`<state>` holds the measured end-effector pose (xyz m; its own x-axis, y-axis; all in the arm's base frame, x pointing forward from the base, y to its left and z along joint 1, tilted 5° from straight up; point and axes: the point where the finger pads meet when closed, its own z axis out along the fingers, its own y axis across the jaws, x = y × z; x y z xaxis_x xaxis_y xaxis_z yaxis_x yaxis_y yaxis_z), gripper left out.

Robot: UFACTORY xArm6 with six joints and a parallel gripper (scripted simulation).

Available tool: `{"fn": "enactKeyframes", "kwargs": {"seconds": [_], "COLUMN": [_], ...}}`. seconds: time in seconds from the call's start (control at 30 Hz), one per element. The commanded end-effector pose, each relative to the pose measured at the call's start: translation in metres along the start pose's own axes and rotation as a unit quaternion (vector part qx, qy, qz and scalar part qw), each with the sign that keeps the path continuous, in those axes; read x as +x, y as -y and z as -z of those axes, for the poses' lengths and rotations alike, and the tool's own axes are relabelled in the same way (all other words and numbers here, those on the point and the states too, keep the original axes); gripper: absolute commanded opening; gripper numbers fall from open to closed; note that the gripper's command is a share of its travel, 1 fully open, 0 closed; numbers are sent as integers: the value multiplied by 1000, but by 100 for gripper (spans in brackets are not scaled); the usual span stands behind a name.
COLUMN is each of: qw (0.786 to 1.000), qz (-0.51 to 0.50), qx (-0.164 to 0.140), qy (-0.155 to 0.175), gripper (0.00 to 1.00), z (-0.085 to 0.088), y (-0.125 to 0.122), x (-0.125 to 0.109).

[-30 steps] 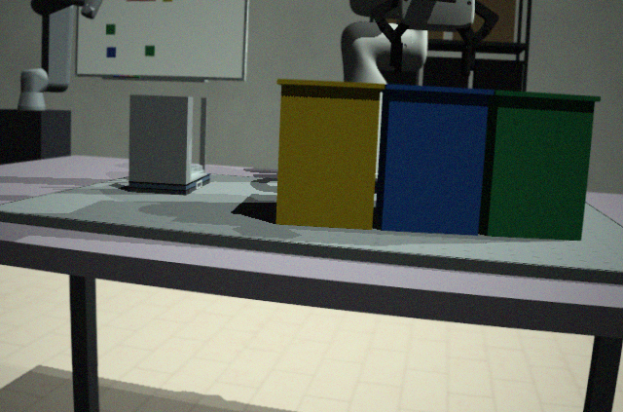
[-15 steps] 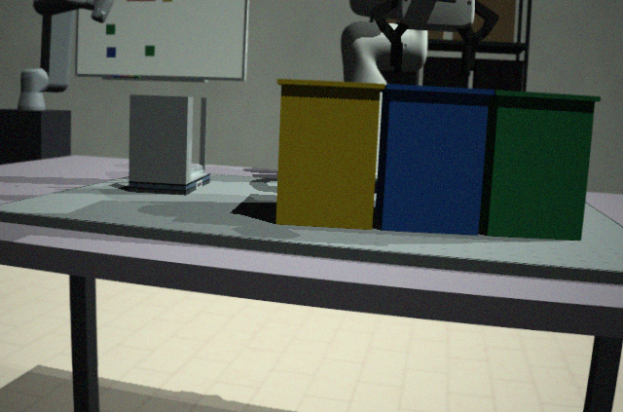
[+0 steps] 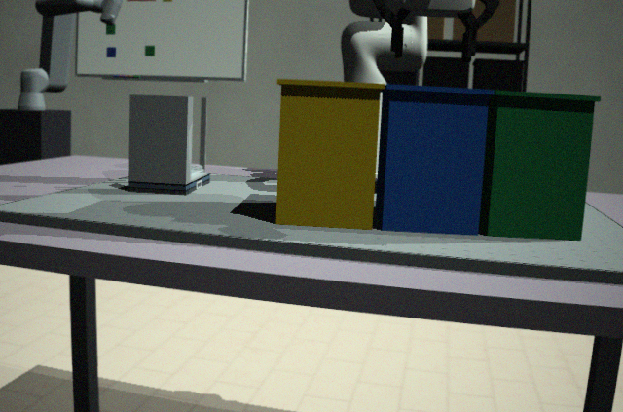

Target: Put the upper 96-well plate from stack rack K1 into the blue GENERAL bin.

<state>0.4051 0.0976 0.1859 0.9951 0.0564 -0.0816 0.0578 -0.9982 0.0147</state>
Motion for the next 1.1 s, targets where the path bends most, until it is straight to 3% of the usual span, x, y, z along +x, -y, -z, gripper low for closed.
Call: {"fn": "enactKeyframes", "kwargs": {"seconds": [0.0,0.2,1.07], "qw": [1000,1000,1000], "qz": [0,0,0], "qx": [0,0,0], "qy": [-2,-2,-1], "gripper": [100,100,100], "z": [8,22,22], "y": [0,0,0], "x": [1,1,1]}}
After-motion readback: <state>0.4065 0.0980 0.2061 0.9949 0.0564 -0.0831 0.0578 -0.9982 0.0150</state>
